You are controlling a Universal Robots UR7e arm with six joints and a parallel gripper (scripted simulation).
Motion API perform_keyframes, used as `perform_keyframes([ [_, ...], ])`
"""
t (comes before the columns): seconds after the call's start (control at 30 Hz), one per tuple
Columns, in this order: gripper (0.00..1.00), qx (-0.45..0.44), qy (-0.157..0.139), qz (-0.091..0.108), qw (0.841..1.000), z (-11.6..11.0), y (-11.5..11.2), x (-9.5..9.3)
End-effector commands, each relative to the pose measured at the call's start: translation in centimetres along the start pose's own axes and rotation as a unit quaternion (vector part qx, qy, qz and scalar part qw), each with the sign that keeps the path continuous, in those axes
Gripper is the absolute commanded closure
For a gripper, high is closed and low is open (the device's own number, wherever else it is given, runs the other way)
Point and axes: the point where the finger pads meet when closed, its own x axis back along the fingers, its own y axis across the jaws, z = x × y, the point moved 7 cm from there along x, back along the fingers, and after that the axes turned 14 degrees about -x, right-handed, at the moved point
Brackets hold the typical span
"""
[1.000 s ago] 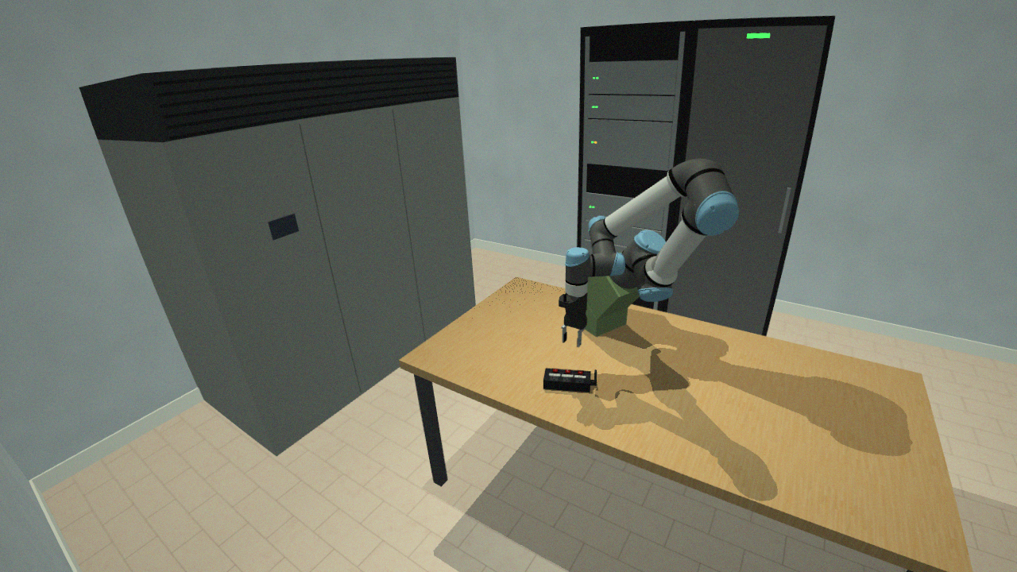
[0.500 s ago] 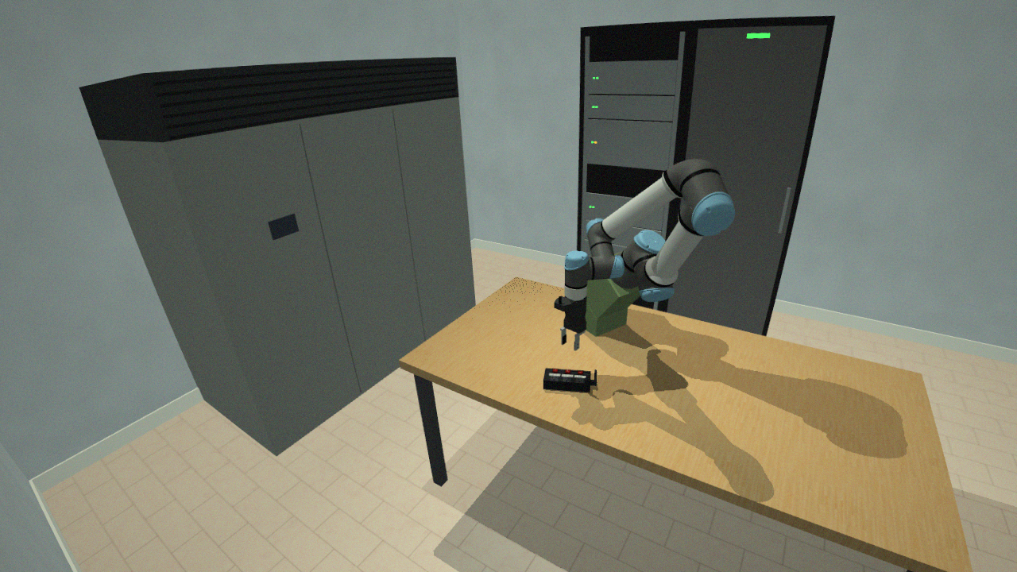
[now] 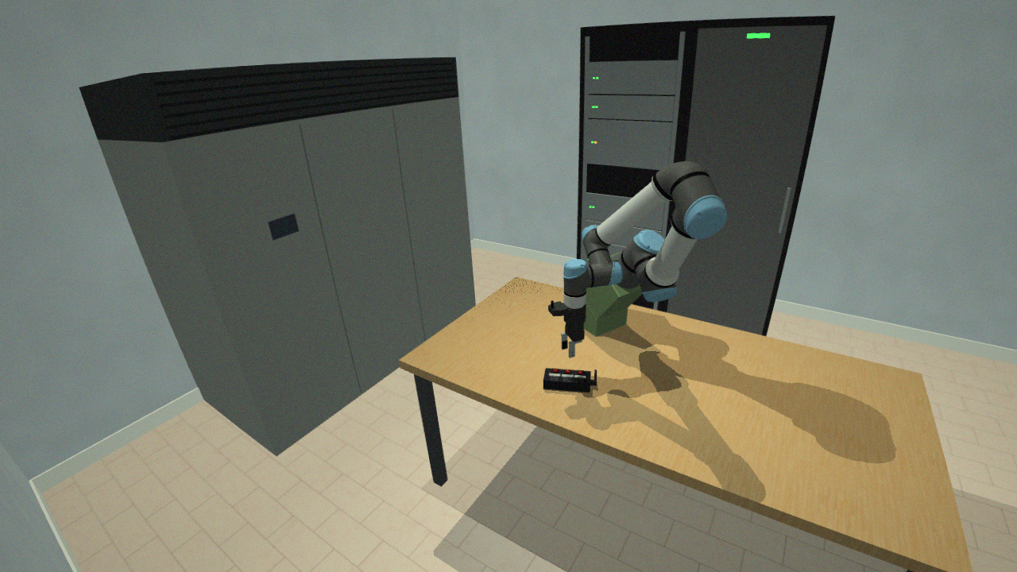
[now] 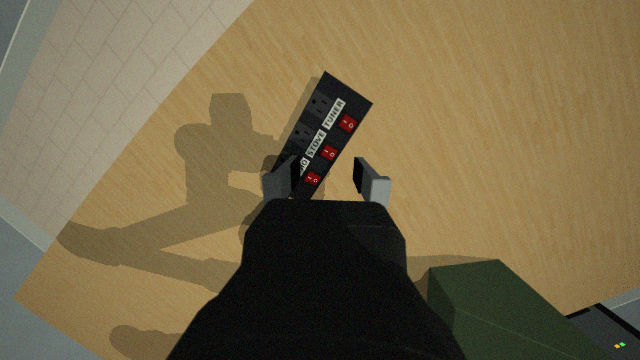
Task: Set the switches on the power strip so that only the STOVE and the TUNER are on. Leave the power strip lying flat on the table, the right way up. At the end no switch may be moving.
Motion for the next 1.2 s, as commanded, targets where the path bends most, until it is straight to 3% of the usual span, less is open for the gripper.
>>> perform_keyframes([
  [0.0, 0.00, -0.061, 0.009, -0.005, 0.998, 0.1, -0.2, -0.7],
  [0.43, 0.00, -0.229, 0.009, -0.003, 0.973, 0.0, -0.4, -2.7],
  [0.9, 0.00, -0.262, 0.008, -0.002, 0.965, 0.0, -0.4, -3.1],
  [0.93, 1.00, -0.262, 0.008, -0.002, 0.965, 0.0, -0.4, -3.1],
  [1.17, 1.00, -0.262, 0.008, -0.002, 0.965, 0.0, -0.4, -3.1],
])
